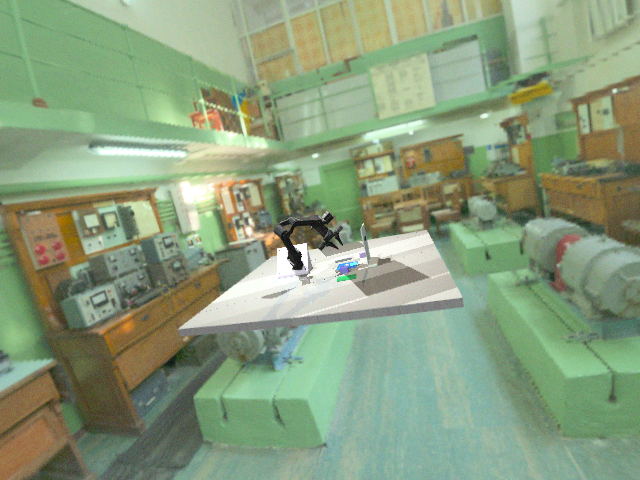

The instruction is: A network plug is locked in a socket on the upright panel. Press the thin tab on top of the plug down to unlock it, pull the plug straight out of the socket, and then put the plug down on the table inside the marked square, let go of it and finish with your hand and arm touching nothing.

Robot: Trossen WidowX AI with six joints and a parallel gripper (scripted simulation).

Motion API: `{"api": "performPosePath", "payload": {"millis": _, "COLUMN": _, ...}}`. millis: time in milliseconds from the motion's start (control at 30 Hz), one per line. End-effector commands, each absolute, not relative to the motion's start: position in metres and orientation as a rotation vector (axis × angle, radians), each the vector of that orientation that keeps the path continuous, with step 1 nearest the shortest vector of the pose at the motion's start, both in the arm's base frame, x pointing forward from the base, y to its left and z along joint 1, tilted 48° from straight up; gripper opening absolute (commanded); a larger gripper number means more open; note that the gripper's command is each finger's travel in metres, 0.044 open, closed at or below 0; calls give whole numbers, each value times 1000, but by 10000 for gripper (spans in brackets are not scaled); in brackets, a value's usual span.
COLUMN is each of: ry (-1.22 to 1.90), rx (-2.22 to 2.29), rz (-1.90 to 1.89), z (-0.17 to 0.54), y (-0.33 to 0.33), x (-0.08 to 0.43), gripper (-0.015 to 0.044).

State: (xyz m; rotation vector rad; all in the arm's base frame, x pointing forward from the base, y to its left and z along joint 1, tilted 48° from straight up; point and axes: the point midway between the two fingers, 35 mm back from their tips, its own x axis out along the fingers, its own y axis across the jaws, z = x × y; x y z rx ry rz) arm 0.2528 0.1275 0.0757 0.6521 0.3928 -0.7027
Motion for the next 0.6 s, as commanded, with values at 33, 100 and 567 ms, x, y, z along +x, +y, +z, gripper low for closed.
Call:
{"api": "performPosePath", "payload": {"millis": 33, "ry": 394, "rx": 657, "rz": -702, "z": 82, "y": 136, "x": 253, "gripper": 156}}
{"api": "performPosePath", "payload": {"millis": 100, "ry": 395, "rx": 658, "rz": -702, "z": 85, "y": 141, "x": 253, "gripper": 156}}
{"api": "performPosePath", "payload": {"millis": 567, "ry": 397, "rx": 662, "rz": -701, "z": 110, "y": 169, "x": 248, "gripper": 156}}
